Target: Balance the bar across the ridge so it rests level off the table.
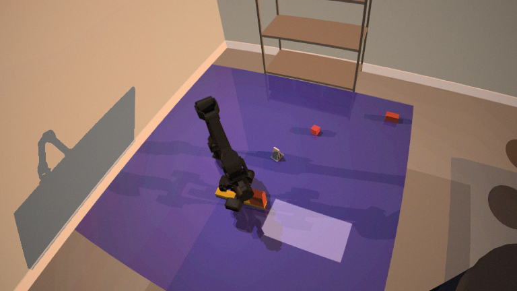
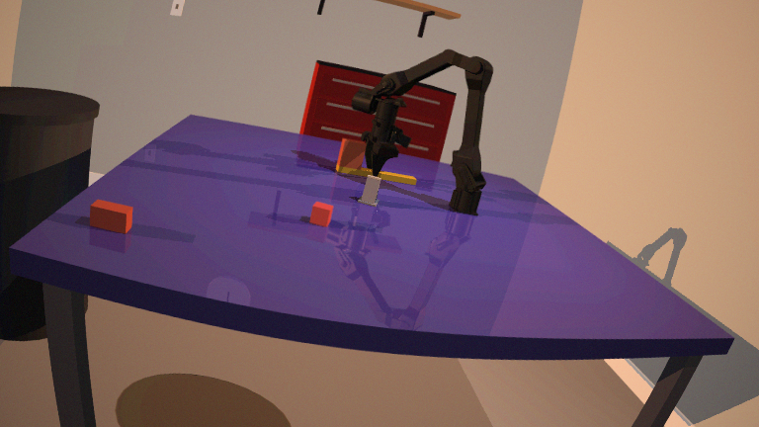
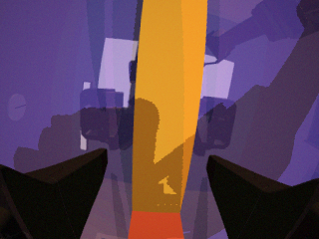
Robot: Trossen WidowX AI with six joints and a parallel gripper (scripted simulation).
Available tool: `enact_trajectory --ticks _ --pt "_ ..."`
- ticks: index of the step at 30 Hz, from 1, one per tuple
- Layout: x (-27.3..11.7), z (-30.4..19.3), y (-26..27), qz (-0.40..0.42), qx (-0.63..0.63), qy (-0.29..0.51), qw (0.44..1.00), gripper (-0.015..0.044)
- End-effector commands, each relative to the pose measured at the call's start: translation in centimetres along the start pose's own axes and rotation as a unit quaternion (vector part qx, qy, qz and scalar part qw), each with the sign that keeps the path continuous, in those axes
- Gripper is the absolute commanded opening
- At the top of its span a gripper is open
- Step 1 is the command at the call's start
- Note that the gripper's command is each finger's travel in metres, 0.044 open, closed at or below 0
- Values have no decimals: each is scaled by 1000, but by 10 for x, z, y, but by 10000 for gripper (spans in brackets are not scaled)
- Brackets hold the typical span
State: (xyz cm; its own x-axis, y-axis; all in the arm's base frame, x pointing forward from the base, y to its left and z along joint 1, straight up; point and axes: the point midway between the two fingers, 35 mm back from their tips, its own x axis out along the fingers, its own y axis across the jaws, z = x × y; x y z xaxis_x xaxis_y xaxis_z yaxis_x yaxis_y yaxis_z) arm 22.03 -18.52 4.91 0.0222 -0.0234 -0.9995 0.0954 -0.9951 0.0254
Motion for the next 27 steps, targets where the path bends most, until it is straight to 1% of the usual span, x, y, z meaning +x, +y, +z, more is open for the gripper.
enact_trajectory --ticks 1,12,18,26,27 --pt "3 1 -1 -4 1 -1 1000 315" --pt "3 1 -1 -4 1 -1 1000 315" --pt "0 0 0 0 0 0 1000 157" --pt "0 0 0 0 0 0 1000 104" --pt "0 0 0 0 0 0 1000 78"
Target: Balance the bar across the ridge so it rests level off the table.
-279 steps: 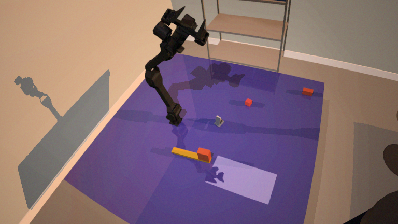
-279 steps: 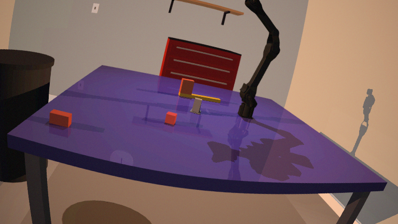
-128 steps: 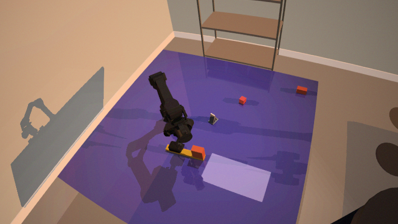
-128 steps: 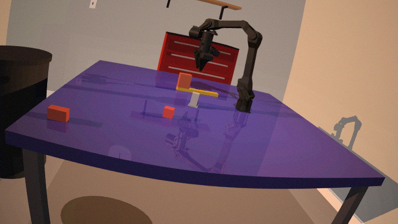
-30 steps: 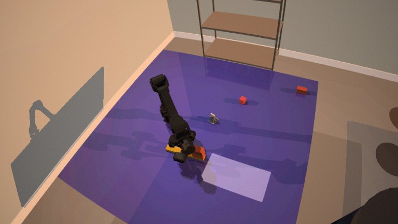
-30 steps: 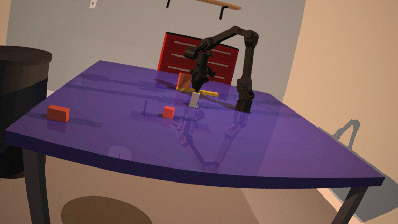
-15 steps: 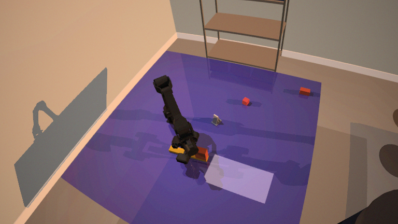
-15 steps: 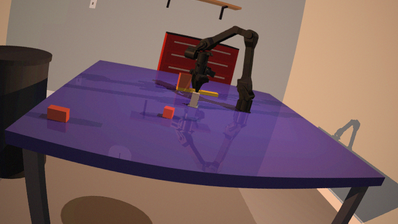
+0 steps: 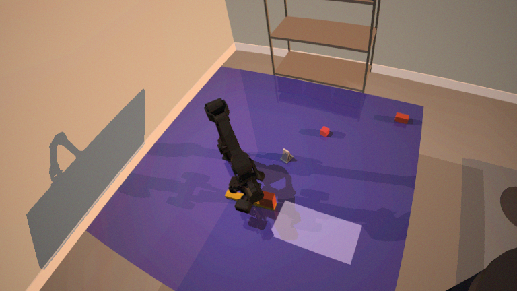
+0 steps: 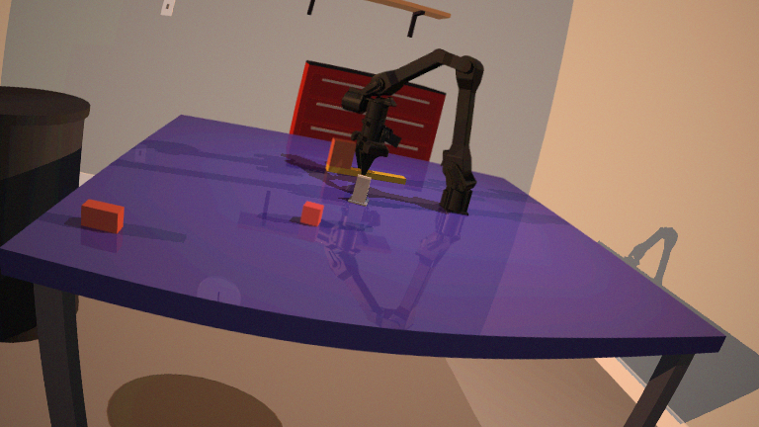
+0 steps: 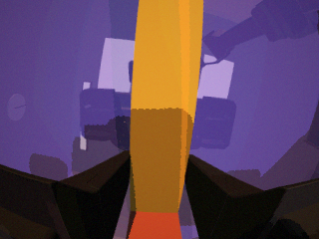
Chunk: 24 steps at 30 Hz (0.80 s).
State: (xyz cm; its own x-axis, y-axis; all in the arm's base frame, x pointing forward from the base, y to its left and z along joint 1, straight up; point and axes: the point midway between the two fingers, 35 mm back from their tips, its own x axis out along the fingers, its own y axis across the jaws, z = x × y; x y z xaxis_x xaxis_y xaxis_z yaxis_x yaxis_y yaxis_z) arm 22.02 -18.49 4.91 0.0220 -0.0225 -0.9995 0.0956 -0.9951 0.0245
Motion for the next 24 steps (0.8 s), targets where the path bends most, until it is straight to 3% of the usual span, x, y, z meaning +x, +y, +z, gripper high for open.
enact_trajectory --ticks 1,3,24 --pt "-2 0 0 0 0 0 1000 52" --pt "-6 -1 1 0 0 0 1000 0" --pt "-59 -4 4 -2 1 -1 1000 0"
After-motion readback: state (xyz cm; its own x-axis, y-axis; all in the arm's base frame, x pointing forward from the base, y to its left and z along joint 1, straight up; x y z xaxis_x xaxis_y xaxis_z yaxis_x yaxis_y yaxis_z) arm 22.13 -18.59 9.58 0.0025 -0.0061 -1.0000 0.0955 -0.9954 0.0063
